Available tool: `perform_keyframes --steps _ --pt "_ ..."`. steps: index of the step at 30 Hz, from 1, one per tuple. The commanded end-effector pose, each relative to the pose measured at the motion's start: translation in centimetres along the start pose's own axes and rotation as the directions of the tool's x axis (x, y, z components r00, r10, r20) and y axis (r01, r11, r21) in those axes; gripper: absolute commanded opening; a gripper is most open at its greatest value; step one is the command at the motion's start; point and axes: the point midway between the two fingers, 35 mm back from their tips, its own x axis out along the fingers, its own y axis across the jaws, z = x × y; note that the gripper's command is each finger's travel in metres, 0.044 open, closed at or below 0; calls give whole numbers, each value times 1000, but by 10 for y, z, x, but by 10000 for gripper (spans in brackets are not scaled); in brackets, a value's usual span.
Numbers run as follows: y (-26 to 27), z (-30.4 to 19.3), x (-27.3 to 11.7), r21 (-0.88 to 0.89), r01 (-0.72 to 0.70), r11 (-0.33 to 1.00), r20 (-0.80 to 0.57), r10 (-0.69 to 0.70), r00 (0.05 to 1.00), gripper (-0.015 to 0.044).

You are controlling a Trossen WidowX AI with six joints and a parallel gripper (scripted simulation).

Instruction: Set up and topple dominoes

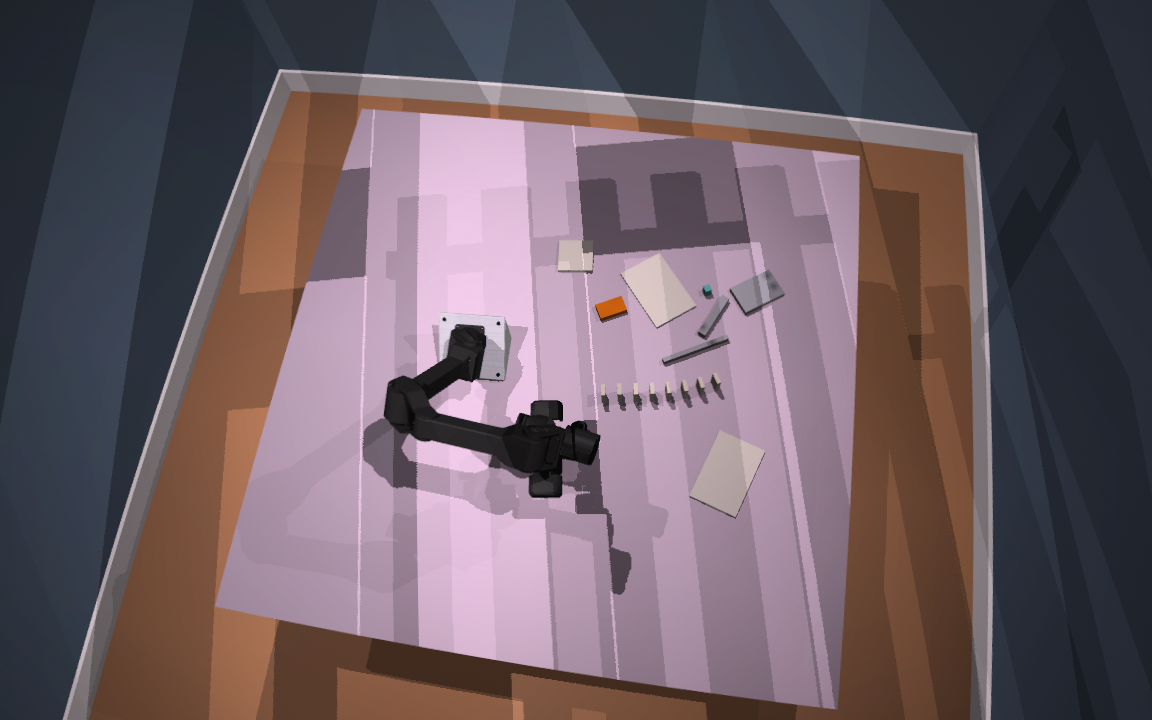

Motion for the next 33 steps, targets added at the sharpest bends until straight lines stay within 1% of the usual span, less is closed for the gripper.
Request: perform_keyframes --steps 1,9,19,25,33 --pt "-2 0 -1 -24 -5 1000 7 5 1000 107" --pt "13 -3 18 -26 -161 987 49 162 986 107" --pt "29 -2 37 -28 -332 943 156 332 930 107" --pt "34 -1 45 -31 -403 914 238 399 886 107" --pt "37 1 53 -52 -470 881 366 455 812 107"
